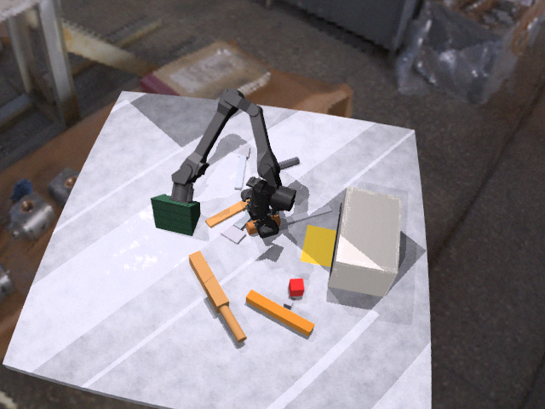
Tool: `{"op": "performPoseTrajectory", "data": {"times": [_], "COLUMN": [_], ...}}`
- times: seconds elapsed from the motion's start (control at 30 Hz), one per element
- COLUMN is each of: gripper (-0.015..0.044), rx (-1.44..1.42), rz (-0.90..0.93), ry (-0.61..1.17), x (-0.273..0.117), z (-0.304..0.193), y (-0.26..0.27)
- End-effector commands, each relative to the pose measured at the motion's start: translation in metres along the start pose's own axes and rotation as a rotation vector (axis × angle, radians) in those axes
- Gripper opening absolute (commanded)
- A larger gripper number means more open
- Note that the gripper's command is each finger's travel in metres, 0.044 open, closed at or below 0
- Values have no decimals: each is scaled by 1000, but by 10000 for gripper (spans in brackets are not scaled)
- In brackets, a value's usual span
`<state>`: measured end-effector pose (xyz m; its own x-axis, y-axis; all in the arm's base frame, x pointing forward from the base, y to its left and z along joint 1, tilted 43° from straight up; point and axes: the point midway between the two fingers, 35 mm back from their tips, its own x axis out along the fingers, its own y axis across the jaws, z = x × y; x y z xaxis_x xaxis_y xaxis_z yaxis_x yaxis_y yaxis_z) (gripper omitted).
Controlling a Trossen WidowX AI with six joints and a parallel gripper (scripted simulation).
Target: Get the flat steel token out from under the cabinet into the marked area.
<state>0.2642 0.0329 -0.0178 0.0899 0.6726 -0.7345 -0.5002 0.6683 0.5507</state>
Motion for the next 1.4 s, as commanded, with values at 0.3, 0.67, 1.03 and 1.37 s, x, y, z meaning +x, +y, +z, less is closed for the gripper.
{"op": "performPoseTrajectory", "data": {"times": [0.3,0.67,1.03,1.37], "gripper": [0,0,0,0], "rx": [-4,-3,-3,-3], "rz": [6,7,7,8], "ry": [-9,-9,-10,-10], "x": [-1,-1,-1,-1], "z": [7,12,18,23], "y": [16,27,38,48]}}
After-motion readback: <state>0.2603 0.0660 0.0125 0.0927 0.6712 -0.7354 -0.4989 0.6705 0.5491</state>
